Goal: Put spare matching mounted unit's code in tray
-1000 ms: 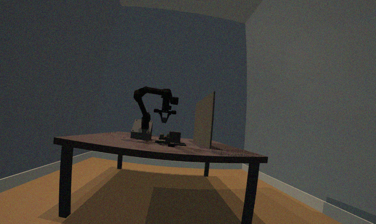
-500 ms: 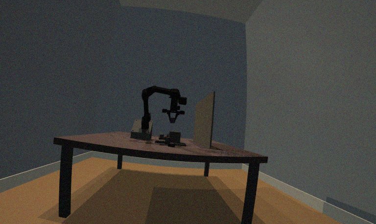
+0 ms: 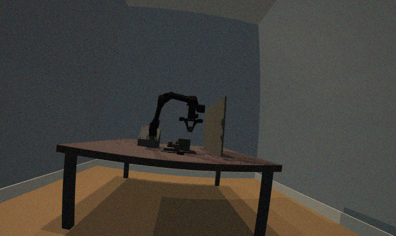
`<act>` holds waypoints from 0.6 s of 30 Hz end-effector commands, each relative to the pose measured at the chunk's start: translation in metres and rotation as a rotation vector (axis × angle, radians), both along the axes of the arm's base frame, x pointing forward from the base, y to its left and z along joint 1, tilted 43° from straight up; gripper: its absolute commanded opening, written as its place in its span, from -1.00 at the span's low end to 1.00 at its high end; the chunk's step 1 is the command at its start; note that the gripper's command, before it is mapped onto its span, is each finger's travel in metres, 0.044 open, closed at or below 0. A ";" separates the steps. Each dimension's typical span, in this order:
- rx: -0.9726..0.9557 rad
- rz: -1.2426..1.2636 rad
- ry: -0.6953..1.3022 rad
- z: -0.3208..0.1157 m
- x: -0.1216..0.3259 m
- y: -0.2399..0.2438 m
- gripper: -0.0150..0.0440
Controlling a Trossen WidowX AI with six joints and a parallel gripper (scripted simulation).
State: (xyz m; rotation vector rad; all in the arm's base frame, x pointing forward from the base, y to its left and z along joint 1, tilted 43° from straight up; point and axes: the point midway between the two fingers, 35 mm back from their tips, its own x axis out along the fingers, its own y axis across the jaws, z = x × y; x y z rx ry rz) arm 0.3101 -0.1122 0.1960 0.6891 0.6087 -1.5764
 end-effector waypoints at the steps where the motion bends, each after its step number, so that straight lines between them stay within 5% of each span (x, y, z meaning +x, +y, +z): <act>1: -0.004 0.000 -0.005 0.000 0.009 -0.003 -0.49; 18: -0.002 0.000 -0.006 -0.008 0.011 -0.012 -0.49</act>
